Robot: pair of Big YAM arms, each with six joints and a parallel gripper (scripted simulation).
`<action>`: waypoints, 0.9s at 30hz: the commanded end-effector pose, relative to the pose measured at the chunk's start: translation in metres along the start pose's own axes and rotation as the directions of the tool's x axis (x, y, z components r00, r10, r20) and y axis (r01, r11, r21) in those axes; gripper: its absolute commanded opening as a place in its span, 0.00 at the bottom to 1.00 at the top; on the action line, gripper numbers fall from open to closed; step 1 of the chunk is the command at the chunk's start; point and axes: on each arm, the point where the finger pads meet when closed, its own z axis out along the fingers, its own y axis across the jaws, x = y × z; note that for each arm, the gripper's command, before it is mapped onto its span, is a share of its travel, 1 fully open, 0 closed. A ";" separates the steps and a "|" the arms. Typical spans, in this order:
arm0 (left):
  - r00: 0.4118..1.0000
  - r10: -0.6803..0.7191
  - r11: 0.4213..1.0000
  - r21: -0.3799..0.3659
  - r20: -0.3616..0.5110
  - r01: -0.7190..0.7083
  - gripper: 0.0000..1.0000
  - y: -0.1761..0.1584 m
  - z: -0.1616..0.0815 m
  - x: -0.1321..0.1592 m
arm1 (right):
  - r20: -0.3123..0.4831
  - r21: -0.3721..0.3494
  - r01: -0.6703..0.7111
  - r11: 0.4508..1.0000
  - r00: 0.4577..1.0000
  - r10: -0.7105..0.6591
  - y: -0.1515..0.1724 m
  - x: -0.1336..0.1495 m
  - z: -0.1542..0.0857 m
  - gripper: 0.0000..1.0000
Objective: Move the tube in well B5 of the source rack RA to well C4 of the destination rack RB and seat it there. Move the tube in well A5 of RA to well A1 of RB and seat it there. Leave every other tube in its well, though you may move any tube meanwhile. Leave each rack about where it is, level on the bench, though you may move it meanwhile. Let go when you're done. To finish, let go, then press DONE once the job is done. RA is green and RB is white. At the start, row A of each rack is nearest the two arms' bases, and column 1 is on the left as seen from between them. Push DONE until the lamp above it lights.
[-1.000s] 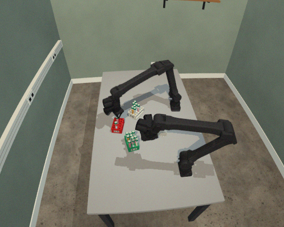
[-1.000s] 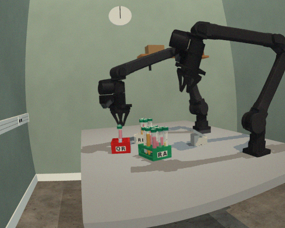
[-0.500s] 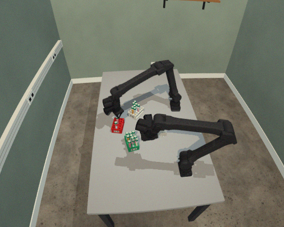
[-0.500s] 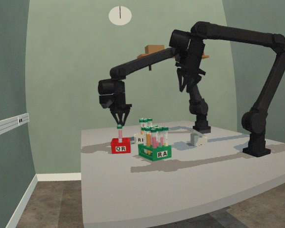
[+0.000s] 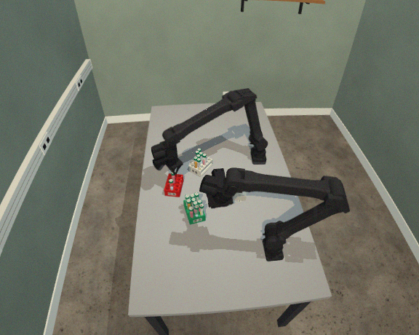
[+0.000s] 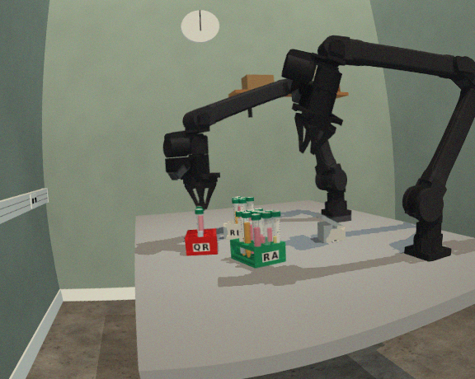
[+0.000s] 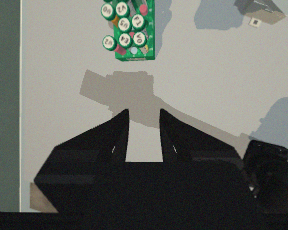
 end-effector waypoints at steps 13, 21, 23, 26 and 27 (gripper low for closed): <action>1.000 0.012 0.999 -0.032 0.014 -0.012 0.30 0.009 -0.012 -0.009 | 0.056 0.013 0.006 1.000 0.998 -0.006 0.005 -0.022 -0.034 0.00; 1.000 0.012 0.999 -0.032 0.014 -0.012 0.30 0.009 -0.012 -0.009 | 0.055 0.012 0.006 1.000 0.998 -0.006 0.005 -0.022 -0.036 0.00; 1.000 0.012 0.999 -0.032 0.014 -0.012 0.30 0.009 -0.012 -0.009 | 0.055 0.012 0.006 1.000 0.998 -0.007 0.005 -0.023 -0.037 0.00; 1.000 0.012 0.999 -0.032 0.014 -0.012 0.30 0.009 -0.012 -0.009 | 0.076 0.017 0.006 1.000 0.997 -0.007 0.005 -0.022 -0.053 0.00; 1.000 0.012 0.999 -0.032 0.014 -0.012 0.30 0.009 -0.012 -0.009 | 0.077 0.017 0.006 1.000 0.997 -0.007 0.005 -0.022 -0.055 0.00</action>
